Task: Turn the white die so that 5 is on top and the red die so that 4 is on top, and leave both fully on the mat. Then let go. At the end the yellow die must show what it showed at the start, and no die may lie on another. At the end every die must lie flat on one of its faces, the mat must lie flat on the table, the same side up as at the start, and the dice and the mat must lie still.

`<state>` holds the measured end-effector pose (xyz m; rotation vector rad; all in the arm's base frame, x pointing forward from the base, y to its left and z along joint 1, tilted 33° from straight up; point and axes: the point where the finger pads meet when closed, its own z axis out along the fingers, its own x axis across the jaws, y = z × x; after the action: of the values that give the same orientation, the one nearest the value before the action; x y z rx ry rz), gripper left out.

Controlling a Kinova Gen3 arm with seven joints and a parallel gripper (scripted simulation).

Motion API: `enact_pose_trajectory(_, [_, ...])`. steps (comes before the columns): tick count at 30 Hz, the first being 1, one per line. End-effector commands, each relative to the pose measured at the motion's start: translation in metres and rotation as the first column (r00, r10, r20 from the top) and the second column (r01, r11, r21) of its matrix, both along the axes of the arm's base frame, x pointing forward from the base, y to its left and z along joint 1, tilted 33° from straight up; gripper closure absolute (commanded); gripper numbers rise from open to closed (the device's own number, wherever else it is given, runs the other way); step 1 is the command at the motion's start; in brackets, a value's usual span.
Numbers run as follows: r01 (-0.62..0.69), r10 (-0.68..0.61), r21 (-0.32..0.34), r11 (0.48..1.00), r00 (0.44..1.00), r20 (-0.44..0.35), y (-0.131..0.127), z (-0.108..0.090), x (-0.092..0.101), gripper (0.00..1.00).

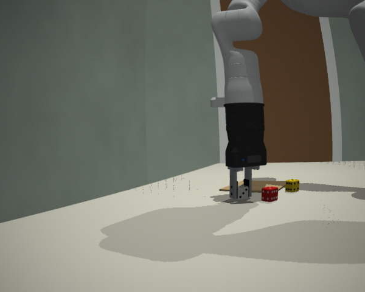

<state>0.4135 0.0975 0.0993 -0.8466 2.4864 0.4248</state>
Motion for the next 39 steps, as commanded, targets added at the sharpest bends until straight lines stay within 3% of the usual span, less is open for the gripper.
enact_pose_trajectory(1, [0.004, -0.004, 0.003, 1.0, 1.0, -0.002, -0.001, 0.002, -0.002, 0.51])
enact_pose_trajectory(9, [0.004, -0.004, 0.003, 1.0, 1.0, -0.002, -0.007, 0.014, -0.007, 0.51])
enact_pose_trajectory(22, [0.004, -0.004, 0.003, 1.0, 1.0, -0.002, -0.03, 0.06, -0.025, 0.51])
enact_pose_trajectory(32, [0.004, -0.004, 0.003, 1.0, 1.0, -0.002, -0.04, 0.079, -0.033, 0.51])
enact_pose_trajectory(39, [0.004, -0.004, 0.003, 1.0, 1.0, -0.002, -0.042, 0.083, -0.034, 0.51])
